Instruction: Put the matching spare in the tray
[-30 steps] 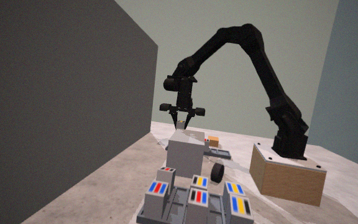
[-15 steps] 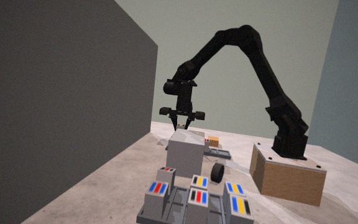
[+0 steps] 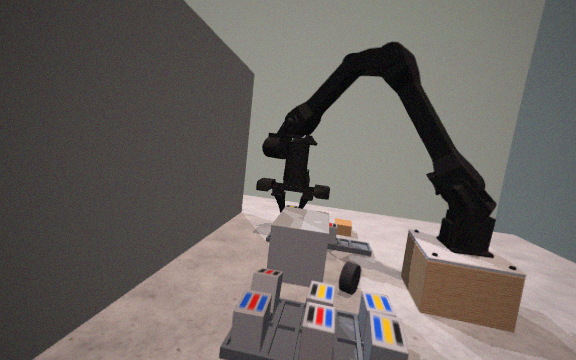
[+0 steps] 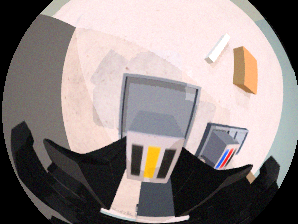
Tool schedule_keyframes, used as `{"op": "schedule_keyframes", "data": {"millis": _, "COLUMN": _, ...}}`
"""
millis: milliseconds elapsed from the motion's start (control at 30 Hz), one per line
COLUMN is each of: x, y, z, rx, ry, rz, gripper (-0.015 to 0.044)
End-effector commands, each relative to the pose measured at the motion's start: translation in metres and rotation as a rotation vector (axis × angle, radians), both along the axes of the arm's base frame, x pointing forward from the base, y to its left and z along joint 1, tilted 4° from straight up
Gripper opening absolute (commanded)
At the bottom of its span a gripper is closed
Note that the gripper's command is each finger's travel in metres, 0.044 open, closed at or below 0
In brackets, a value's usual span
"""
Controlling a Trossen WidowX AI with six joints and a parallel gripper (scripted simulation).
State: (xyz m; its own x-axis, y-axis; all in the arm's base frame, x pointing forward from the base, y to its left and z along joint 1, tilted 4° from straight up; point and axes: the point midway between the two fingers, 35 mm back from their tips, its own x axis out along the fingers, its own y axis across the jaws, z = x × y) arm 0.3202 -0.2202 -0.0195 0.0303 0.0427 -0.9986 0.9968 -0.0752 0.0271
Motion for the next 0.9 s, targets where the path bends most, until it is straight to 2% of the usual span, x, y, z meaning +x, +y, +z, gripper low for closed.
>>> {"op": "schedule_keyframes", "data": {"millis": 0, "x": -0.001, "y": 0.002, "z": -0.005, "rx": 0.005, "ry": -0.001, "rz": -0.006, "gripper": 0.0000}}
{"op": "schedule_keyframes", "data": {"millis": 600, "x": -0.003, "y": 0.005, "z": -0.022, "rx": 0.005, "ry": 0.000, "rz": -0.006, "gripper": 0.0000}}
{"op": "schedule_keyframes", "data": {"millis": 867, "x": -0.003, "y": 0.003, "z": -0.019, "rx": 0.001, "ry": 0.001, "rz": 0.000, "gripper": 0.0210}}
